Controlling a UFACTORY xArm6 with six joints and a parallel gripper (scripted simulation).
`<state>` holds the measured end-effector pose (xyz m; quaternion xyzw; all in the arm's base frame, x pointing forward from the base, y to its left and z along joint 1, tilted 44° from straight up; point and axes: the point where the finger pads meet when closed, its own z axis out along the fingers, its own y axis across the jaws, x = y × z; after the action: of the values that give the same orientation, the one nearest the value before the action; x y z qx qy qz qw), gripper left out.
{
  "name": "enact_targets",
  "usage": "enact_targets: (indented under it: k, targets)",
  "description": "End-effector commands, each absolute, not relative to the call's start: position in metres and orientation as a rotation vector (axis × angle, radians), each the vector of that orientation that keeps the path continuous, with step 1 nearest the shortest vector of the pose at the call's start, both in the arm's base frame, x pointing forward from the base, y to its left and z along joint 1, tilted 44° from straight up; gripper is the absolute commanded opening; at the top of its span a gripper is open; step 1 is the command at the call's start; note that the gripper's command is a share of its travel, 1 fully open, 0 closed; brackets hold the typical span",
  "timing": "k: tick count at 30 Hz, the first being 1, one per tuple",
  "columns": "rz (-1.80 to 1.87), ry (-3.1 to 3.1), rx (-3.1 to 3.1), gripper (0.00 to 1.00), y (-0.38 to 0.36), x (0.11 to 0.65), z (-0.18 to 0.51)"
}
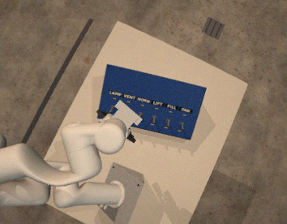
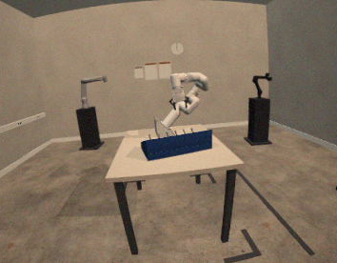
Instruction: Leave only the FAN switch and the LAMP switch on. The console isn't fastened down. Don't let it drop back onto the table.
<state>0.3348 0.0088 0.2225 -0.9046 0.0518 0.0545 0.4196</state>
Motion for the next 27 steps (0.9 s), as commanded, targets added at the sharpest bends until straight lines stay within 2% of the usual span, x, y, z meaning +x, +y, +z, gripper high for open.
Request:
enact_targets:
  k: [1,10,22,23,27]
  targets:
    - [-0.132,-0.099,-2.286,1.0,0.055,0.334,0.233]
    - [-0.32,-0.304,-2.271,1.0,0.09,0.323,0.237]
    - [-0.334,-0.319,-2.269,1.0,0.092,0.322,0.237]
    - [-0.334,-0.319,-2.269,0.77,0.092,0.322,0.237]
    - [-0.334,-0.319,-2.269,0.77,0.092,0.322,0.237]
